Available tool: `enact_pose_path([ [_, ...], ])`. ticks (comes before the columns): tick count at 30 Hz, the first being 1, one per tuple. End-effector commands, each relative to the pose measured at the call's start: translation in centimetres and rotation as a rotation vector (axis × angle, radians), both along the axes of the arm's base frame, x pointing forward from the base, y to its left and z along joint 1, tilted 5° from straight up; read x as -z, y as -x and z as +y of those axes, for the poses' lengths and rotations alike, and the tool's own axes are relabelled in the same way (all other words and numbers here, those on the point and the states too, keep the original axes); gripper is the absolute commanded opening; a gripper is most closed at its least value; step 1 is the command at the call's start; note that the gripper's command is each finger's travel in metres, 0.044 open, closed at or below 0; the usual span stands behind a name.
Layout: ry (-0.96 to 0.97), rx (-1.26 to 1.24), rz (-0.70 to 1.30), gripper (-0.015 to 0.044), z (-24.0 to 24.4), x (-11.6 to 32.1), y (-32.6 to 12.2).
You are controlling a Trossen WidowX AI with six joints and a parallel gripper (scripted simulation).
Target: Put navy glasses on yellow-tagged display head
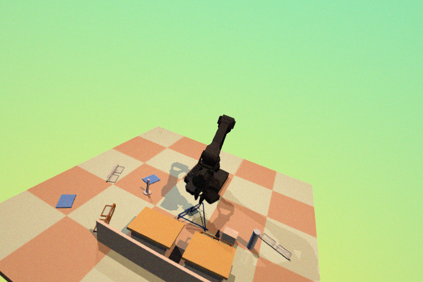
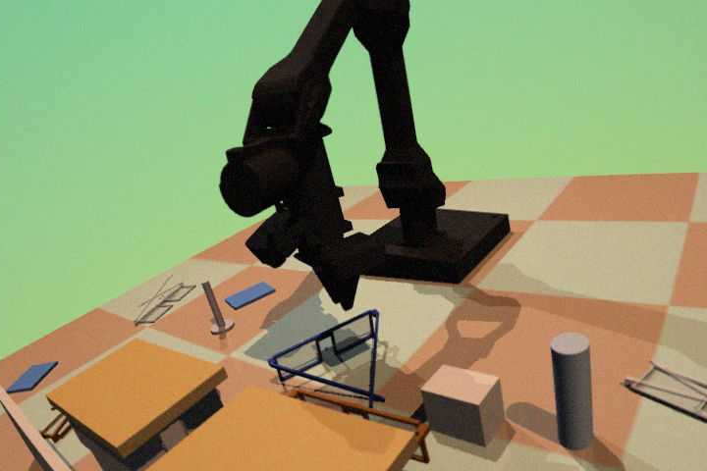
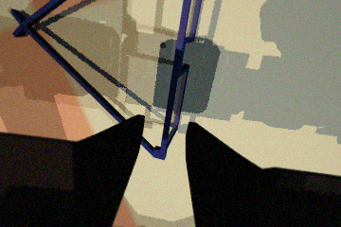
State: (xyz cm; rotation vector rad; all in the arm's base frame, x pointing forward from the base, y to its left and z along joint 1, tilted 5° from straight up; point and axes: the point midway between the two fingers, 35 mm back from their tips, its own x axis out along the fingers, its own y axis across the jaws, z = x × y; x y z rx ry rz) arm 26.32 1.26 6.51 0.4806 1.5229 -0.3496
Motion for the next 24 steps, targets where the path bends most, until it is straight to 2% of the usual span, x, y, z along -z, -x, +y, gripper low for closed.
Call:
enact_pose_path([
  [1, -0.004, -0.003, 0.004, 0.0120, 0.1, 0.8, 0.1],
  [24, -0.004, -0.003, 0.005, 0.0120, 0.1, 4.6, 0.5],
])
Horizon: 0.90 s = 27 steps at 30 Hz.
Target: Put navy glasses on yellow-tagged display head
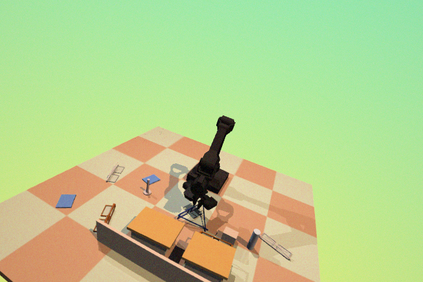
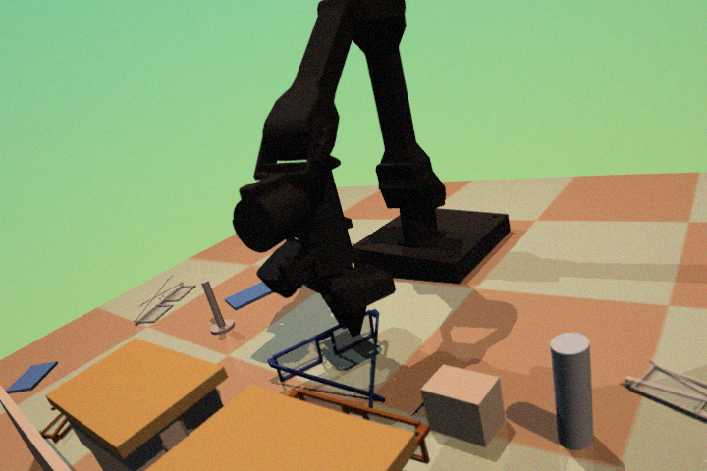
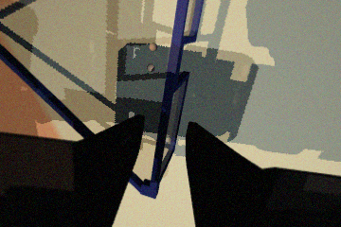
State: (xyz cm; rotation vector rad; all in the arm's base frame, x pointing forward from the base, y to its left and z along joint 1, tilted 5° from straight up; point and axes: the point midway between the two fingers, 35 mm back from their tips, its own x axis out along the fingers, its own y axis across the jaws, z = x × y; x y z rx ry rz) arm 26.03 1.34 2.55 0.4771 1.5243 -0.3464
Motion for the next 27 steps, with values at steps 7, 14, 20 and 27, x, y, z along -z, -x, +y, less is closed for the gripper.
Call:
enact_pose_path([
  [7, -0.004, 0.001, 0.004, 0.0120, 0.11, 0.98, 0.27],
  [14, -0.004, 0.001, 0.004, 0.0120, 0.45, 0.95, 0.08],
  [20, -0.001, -0.002, 0.007, 0.0093, 0.34, 1.00, 0.22],
  [27, -0.001, -0.002, 0.007, 0.0047, 0.34, 1.00, 0.22],
])
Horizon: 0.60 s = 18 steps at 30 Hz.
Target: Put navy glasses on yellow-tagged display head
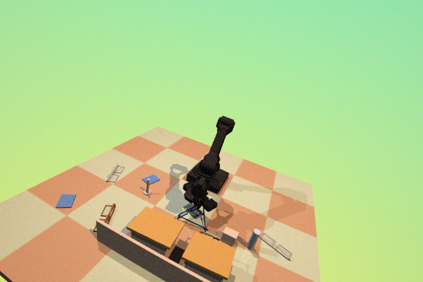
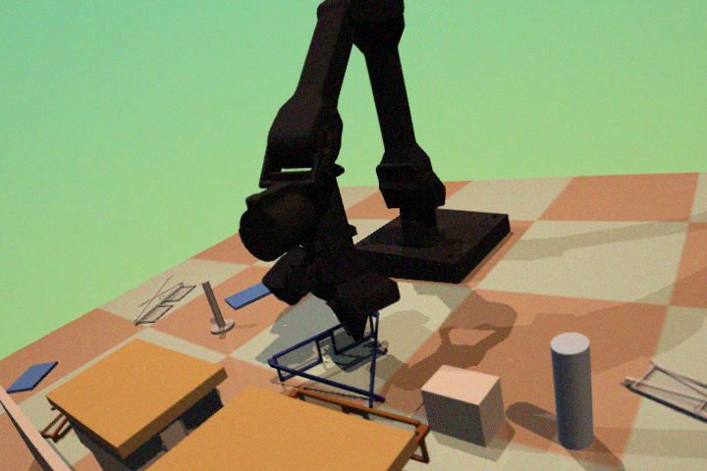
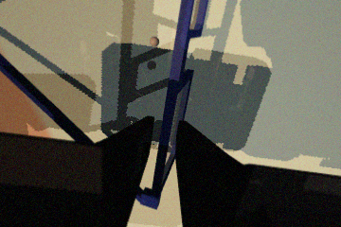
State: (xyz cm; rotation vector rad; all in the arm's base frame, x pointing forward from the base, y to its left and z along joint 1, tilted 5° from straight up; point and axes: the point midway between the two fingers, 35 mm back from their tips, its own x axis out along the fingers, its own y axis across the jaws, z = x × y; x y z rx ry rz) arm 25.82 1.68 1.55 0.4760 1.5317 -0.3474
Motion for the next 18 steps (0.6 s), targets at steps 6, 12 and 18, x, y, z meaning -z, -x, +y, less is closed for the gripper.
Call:
enact_pose_path([
  [6, 0.000, -0.001, 0.000, 0.0007, 0.0, 0.0, 0.0],
  [12, 0.000, -0.001, 0.000, 0.0000, 0.0, 0.0, 0.0],
  [18, -0.001, -0.001, -0.001, 0.0000, -0.2, -1.9, -0.3],
])
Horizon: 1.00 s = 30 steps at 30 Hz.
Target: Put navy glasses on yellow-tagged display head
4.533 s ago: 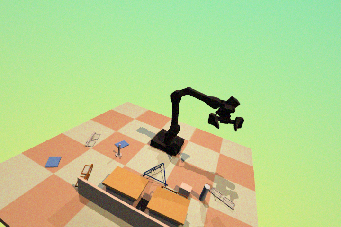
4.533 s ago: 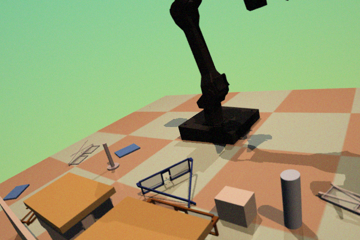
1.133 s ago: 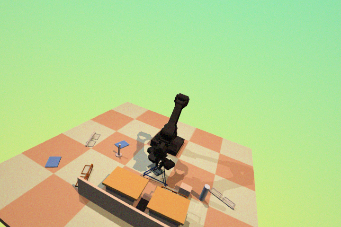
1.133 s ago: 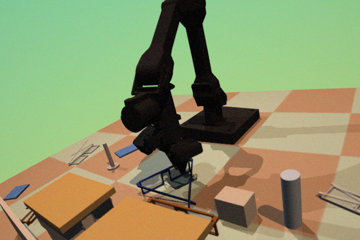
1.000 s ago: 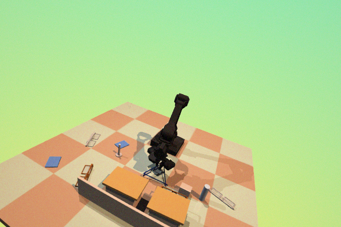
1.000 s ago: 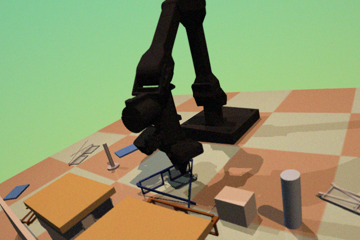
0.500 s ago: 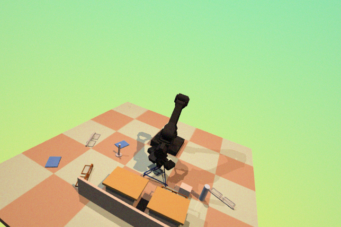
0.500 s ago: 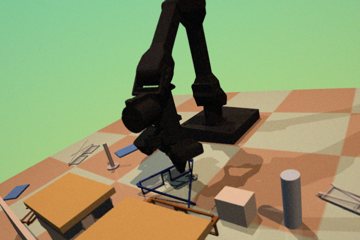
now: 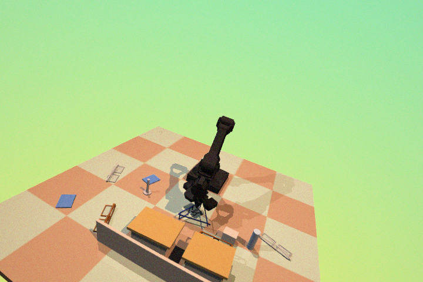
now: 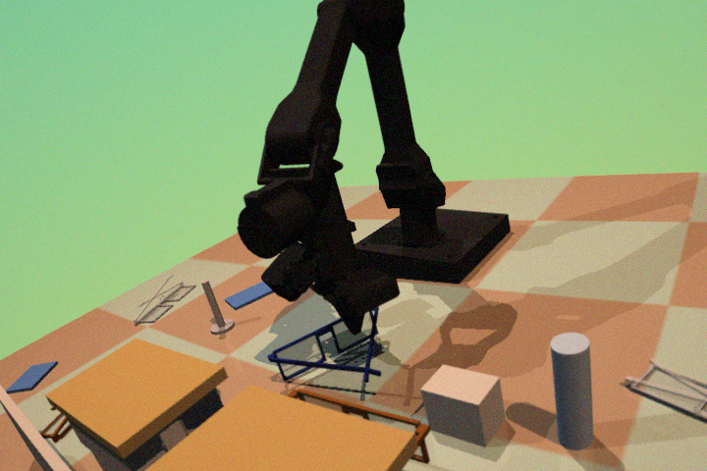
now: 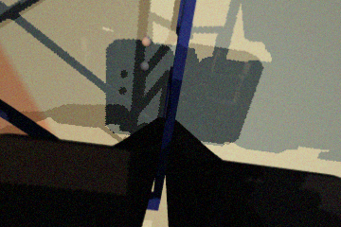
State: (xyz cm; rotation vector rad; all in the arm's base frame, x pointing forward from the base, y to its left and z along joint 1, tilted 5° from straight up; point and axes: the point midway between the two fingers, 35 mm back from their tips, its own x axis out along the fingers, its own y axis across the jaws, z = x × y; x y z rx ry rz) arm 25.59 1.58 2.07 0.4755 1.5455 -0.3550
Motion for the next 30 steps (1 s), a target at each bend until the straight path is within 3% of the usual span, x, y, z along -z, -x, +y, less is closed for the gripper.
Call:
enact_pose_path([
  [1, -0.002, -0.003, -0.017, 0.0000, -0.1, -1.9, -0.6],
  [15, -0.004, -0.001, -0.019, 0.0000, -0.9, -9.5, -0.6],
  [30, 0.004, 0.000, -0.021, 0.0000, -4.6, -9.6, -1.2],
])
